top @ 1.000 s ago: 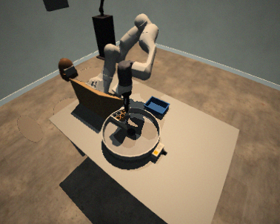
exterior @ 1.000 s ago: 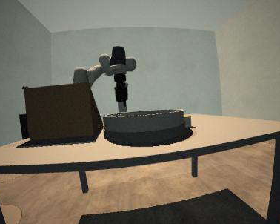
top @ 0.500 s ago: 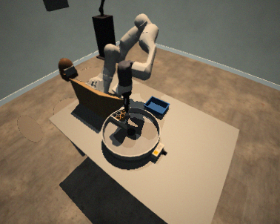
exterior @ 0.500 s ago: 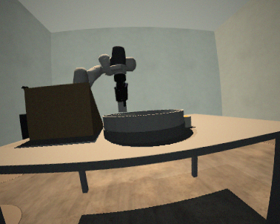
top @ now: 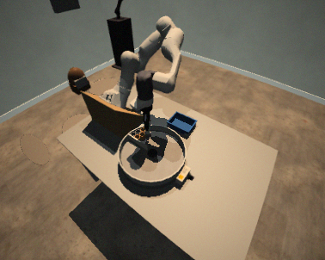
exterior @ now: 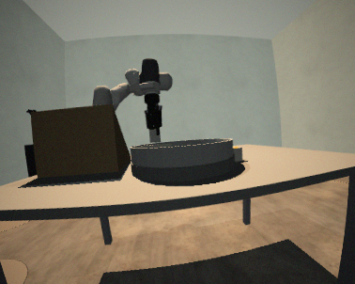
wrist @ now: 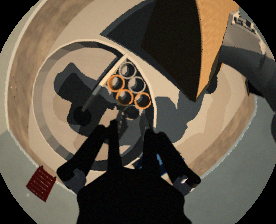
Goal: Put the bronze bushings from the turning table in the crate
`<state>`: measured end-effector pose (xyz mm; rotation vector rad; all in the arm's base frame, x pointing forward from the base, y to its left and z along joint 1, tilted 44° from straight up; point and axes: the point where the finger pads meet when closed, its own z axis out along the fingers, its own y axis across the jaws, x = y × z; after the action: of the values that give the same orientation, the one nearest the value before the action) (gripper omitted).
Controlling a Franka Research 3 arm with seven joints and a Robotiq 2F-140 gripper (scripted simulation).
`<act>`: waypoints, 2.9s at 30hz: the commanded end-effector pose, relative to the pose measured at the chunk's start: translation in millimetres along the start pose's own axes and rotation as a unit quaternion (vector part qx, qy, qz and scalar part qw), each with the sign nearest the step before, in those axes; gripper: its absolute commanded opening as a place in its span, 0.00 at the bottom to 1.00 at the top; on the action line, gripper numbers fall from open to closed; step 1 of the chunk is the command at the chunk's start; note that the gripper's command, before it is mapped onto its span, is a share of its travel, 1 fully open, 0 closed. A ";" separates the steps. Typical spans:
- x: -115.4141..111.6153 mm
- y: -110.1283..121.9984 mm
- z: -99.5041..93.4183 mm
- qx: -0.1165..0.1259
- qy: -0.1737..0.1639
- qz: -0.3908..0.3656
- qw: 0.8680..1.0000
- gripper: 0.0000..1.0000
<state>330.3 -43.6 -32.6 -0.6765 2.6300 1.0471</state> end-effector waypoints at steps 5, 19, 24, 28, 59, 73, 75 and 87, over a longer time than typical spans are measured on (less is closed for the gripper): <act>1.3 -0.4 0.5 0.001 0.000 -0.001 1.000 0.28; 1.3 -0.4 0.5 0.001 0.000 -0.001 1.000 0.28; 1.3 -0.4 0.5 0.001 0.000 -0.001 1.000 0.28; 1.3 -0.4 0.5 0.001 0.000 -0.001 1.000 0.28; 2.0 -0.2 0.4 0.001 0.000 -0.001 1.000 0.28; 2.0 -0.2 0.4 0.001 0.000 -0.001 1.000 0.28; 2.0 -0.2 0.5 0.001 0.000 -0.001 1.000 0.28; 2.1 -0.4 9.5 0.001 0.000 -0.001 1.000 0.28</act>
<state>329.0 -38.1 -39.1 -0.6721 2.6321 1.0505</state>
